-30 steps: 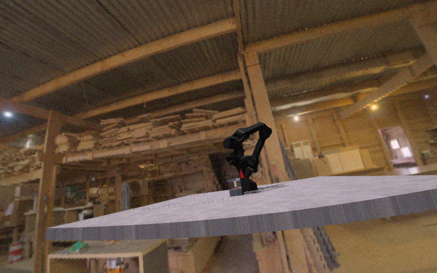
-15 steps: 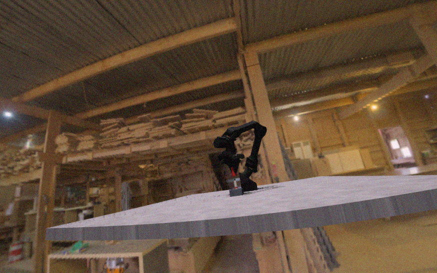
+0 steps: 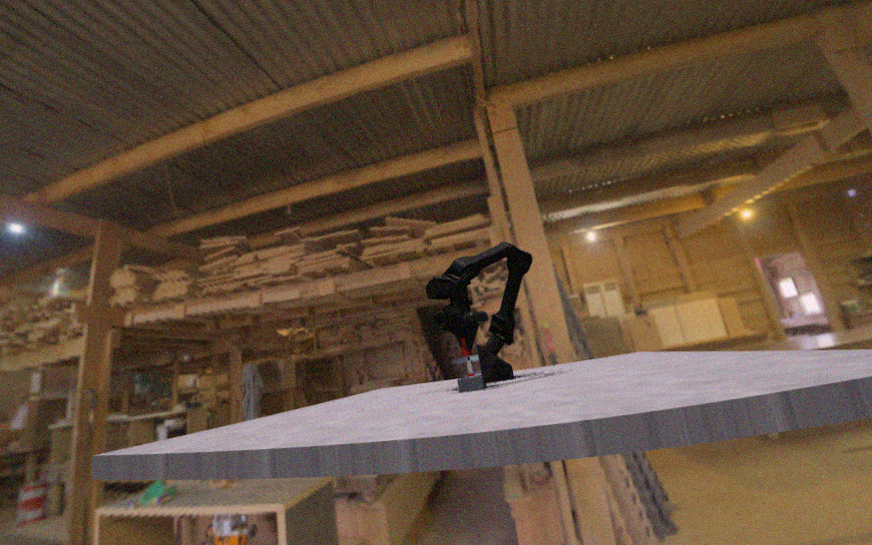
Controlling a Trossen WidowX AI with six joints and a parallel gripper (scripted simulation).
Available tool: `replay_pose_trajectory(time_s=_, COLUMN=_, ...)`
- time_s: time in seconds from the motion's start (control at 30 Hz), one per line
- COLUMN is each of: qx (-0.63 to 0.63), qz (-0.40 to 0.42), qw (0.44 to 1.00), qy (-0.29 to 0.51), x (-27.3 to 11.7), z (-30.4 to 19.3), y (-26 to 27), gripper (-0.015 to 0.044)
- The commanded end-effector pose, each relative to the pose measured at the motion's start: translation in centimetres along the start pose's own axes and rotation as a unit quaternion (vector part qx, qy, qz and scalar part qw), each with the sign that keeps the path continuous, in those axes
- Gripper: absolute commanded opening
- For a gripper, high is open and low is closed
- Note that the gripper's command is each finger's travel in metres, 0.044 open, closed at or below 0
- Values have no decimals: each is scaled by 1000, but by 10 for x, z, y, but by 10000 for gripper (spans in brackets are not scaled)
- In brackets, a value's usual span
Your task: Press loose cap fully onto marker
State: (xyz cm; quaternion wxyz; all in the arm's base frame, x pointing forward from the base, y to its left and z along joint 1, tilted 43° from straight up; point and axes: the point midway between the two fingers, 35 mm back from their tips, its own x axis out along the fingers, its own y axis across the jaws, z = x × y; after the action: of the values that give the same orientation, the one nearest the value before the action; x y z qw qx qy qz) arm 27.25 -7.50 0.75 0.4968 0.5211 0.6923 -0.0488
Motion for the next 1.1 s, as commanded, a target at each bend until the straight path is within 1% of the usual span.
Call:
replay_pose_trajectory(time_s=0.0, qx=2, qz=2, qw=1000, qy=1, x=7, z=0, y=1, gripper=0)
replay_pose_trajectory(time_s=0.8, qx=1, qz=3, qw=1000, qy=1, x=46, z=-1, y=1, gripper=0)
replay_pose_trajectory(time_s=1.07, qx=1, qz=3, qw=1000, qy=1, x=47, z=-1, y=1, gripper=0)
